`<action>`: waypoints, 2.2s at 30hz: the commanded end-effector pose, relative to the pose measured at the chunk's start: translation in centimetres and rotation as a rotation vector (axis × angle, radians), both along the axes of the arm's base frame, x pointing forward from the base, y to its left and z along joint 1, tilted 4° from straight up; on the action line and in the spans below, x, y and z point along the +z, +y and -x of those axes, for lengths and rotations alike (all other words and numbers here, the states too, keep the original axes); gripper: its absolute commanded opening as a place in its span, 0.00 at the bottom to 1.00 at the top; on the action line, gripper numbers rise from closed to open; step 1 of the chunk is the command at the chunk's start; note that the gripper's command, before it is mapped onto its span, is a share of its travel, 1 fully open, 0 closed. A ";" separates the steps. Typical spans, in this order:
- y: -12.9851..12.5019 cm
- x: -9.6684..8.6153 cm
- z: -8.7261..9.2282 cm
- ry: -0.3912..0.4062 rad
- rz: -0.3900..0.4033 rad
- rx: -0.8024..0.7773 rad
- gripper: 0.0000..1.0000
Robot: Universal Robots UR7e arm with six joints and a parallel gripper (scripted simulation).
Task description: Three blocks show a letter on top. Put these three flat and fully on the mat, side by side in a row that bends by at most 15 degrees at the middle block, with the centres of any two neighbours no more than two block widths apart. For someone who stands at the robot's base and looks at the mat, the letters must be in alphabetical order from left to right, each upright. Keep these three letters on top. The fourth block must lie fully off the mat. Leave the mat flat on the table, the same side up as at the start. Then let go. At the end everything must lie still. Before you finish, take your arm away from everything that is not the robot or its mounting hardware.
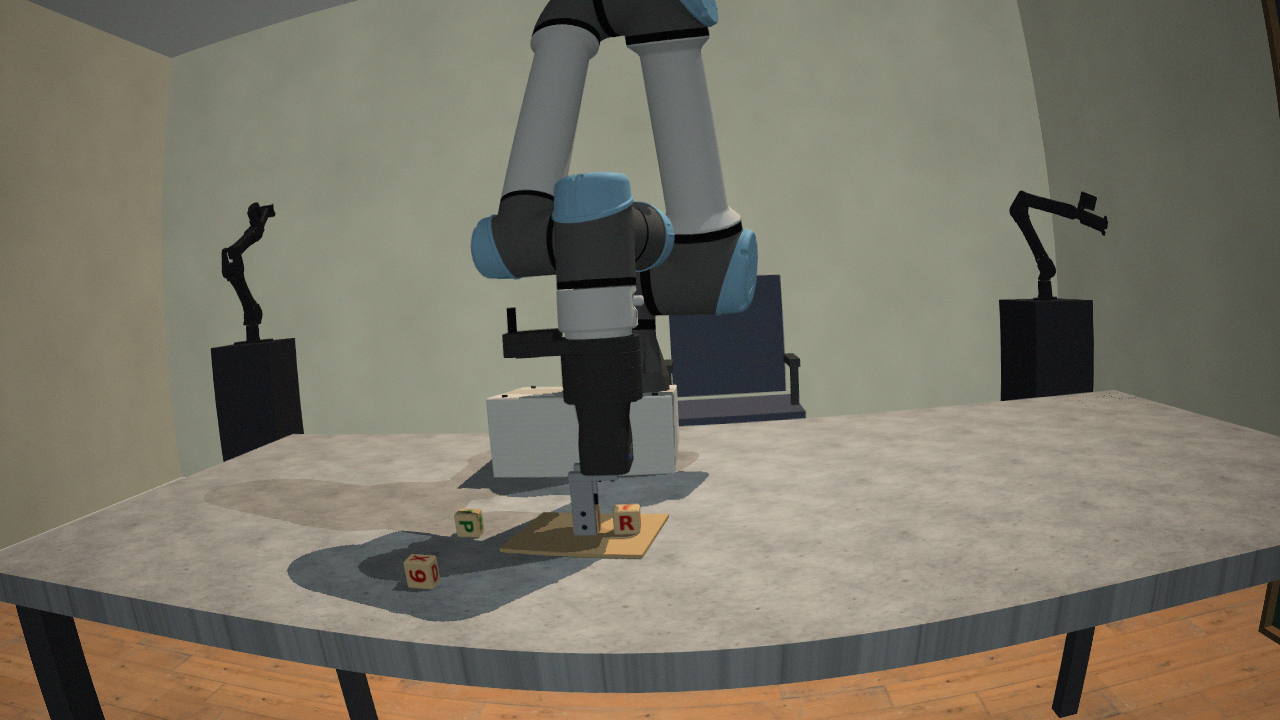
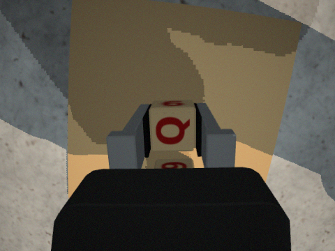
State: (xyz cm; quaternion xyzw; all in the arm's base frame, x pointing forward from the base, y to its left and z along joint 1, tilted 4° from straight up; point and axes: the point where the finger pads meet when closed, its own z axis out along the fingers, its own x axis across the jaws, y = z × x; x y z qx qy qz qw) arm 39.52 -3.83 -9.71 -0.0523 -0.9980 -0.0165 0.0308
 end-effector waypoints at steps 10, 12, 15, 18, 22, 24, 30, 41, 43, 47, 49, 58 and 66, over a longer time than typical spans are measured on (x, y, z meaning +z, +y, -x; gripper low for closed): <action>0.1 0.0 0.1 0.001 0.000 0.002 0.73; 0.1 0.0 0.1 0.001 0.000 0.002 0.79; 0.1 0.0 0.1 0.001 0.000 0.002 0.79; 0.1 0.0 0.1 0.001 0.000 0.002 0.79; 0.1 0.0 0.1 0.001 0.000 0.002 0.79; 0.0 0.3 0.0 -0.001 0.001 0.002 0.79; -0.1 1.2 -0.2 -0.004 0.002 0.002 0.79; -0.3 6.1 -0.5 -0.004 0.002 0.001 0.79; -0.3 6.6 -0.5 -0.004 0.002 0.001 0.79; -0.4 7.8 -0.6 -0.004 0.002 0.000 0.79; -0.4 8.4 -0.7 -0.004 0.002 0.000 0.79; -0.4 9.1 -0.6 -0.003 0.002 0.000 1.00; -0.3 9.0 -0.5 0.000 0.000 0.000 1.00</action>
